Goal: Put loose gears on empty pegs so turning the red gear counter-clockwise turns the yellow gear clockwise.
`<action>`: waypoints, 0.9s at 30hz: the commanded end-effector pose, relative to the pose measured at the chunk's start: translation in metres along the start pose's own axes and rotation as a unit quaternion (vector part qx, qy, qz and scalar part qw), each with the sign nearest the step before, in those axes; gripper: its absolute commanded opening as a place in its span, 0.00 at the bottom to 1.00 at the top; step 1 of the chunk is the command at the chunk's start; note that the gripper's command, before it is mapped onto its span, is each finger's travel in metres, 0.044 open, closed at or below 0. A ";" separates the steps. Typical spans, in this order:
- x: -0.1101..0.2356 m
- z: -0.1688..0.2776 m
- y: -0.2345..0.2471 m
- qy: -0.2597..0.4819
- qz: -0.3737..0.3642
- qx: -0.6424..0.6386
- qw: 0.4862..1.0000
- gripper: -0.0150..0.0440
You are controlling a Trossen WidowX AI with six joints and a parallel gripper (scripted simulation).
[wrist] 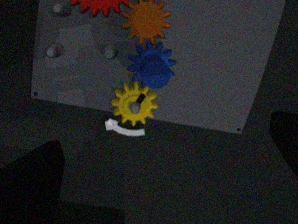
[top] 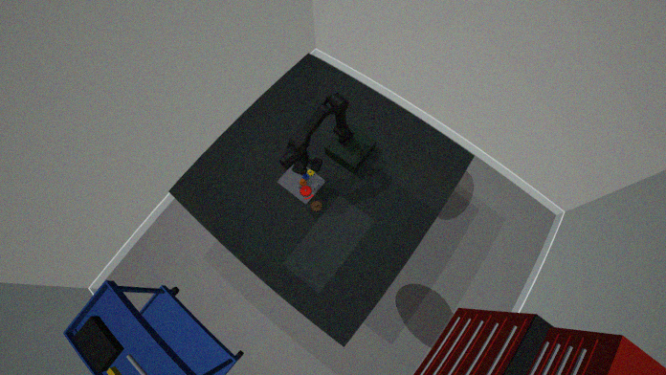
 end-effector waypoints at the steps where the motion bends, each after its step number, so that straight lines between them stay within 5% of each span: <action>1: 0.001 0.000 0.000 -0.001 0.000 -0.002 1.000 1.00; 17: 0.001 -0.002 0.001 -0.001 0.000 -0.002 1.000 1.00; 27: 0.023 -0.073 0.117 -0.007 -0.005 -0.001 1.000 1.00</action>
Point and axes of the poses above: the point midway between the two fingers, 35 mm back from their tips, its own x axis back along the fingers, its own y axis across the jaws, z = x × y, the point moved 3 cm from there along x, back along the fingers, and after that the axes turned 10 degrees about x, right-handed, at the moved point
